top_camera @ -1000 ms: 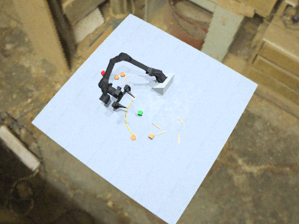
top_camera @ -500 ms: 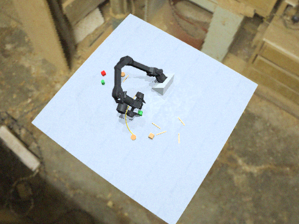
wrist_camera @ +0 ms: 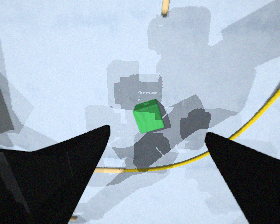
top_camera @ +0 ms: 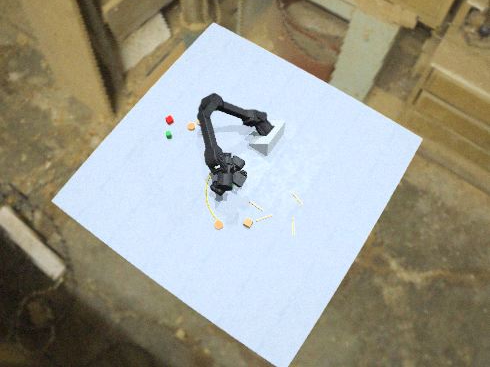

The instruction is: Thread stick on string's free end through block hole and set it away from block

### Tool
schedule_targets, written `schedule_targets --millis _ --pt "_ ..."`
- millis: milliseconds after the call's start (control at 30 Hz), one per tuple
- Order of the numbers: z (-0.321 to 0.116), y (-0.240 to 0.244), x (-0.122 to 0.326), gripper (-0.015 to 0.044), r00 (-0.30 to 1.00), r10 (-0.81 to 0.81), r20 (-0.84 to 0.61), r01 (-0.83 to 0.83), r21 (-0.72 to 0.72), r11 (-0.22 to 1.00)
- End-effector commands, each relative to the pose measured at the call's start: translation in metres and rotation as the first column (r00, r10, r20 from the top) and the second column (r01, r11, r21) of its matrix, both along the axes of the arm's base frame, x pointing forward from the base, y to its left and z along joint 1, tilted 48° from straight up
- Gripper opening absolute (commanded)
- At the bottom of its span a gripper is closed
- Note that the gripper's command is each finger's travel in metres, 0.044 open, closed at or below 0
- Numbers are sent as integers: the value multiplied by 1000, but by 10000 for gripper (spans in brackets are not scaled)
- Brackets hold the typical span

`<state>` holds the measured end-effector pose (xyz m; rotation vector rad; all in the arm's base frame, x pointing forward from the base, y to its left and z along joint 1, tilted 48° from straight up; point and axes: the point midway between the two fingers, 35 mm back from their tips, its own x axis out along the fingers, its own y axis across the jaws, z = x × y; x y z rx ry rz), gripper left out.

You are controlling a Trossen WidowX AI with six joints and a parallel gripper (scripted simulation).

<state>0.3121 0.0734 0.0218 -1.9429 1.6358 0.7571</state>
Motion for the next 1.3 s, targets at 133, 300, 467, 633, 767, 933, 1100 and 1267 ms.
schedule_targets --millis 133,300,467,633,767,933,1100,1267 --pt "-2 -2 0 440 1000 0 5 0 -17 1000" --pt "0 -1 0 361 1000 1 4 -1 -10 1000" --pt "0 -1 0 245 1000 1 4 -1 -10 1000" --pt "0 -1 0 245 1000 1 4 -1 -10 1000" --pt "0 -1 0 245 1000 1 4 -1 -10 1000" --pt "0 -1 0 114 1000 1 4 -1 -10 1000" --pt "0 -1 0 0 1000 1 4 -1 -10 1000" --pt "0 -1 0 0 1000 1 4 -1 -10 1000"
